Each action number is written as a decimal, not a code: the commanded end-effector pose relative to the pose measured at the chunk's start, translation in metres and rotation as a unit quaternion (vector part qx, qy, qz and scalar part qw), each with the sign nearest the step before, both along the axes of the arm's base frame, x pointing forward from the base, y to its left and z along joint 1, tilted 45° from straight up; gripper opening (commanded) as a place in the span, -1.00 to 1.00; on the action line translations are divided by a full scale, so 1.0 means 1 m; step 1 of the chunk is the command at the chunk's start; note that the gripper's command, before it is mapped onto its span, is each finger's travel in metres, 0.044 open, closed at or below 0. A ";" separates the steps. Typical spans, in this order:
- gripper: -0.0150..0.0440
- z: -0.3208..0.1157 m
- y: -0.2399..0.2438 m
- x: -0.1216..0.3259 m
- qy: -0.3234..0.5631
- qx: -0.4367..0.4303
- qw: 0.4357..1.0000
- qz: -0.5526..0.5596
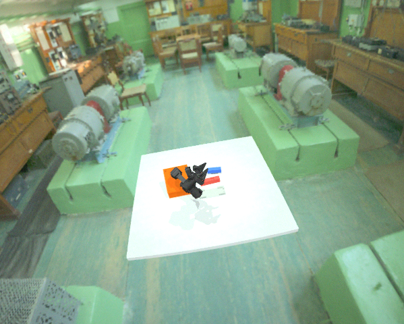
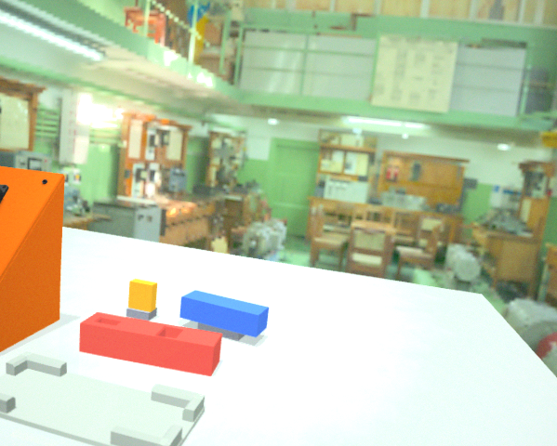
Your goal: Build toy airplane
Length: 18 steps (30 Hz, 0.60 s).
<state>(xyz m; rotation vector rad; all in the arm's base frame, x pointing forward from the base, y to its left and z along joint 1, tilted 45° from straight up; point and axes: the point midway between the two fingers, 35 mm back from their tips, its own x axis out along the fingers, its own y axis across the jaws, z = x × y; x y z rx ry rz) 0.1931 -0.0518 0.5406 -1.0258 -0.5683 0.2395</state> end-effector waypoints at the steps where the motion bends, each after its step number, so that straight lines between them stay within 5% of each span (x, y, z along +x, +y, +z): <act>1: 0.95 0.000 0.000 0.000 0.000 0.000 1.000 0.000; 18: 1.00 -0.002 0.175 -0.069 -0.038 -0.061 0.996 -0.053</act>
